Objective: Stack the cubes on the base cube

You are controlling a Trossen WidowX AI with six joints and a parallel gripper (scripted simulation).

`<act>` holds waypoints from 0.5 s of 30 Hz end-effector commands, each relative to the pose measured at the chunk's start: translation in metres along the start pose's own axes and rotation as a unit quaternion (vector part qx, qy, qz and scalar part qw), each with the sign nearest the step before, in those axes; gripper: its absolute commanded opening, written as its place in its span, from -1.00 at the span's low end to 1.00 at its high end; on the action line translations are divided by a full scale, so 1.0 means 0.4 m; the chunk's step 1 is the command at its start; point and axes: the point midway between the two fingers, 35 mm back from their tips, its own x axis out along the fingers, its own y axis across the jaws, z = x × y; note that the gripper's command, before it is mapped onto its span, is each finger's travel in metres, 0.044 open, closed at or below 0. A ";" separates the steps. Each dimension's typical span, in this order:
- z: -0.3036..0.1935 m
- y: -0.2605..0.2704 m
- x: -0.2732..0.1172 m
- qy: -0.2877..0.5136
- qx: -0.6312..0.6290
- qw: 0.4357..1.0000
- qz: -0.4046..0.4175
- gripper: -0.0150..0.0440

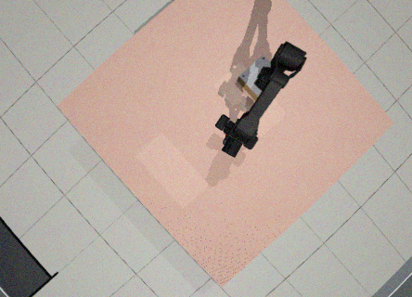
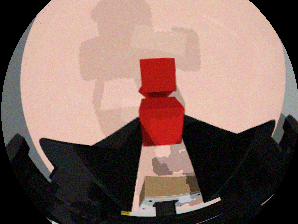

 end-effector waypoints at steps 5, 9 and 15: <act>-0.001 0.000 0.055 0.004 0.003 1.000 0.001 -0.14; -0.001 0.000 0.072 0.003 0.003 1.000 0.001 -0.14; -0.001 0.000 0.072 0.003 0.003 1.000 0.001 -0.14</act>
